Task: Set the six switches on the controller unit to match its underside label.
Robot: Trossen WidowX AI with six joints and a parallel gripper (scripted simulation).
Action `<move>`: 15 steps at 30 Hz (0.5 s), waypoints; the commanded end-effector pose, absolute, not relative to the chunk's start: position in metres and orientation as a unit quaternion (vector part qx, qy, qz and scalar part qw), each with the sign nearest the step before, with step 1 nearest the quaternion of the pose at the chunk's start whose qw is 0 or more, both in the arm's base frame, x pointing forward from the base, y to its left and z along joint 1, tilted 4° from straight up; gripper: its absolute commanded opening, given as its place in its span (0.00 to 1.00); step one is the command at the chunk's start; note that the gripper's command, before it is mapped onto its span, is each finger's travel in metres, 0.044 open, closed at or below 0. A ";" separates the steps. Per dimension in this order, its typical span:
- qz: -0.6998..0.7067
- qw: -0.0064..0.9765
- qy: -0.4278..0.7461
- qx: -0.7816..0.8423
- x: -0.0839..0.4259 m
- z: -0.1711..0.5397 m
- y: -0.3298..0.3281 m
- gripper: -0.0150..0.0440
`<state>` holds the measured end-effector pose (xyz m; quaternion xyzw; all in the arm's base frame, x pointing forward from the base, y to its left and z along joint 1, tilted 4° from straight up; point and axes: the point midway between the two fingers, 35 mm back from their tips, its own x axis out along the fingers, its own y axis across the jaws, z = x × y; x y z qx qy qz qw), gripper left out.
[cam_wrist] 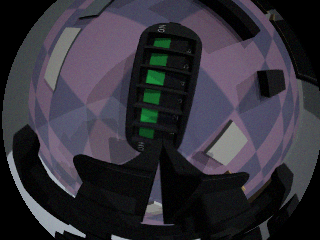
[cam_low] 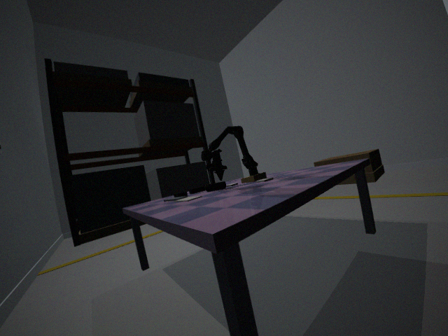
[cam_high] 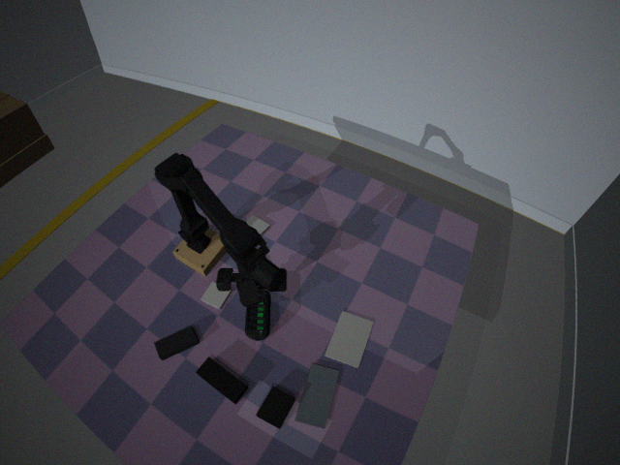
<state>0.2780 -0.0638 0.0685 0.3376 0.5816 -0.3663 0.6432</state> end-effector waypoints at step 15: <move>-0.368 0.640 0.584 0.337 0.277 0.049 -0.065 0.25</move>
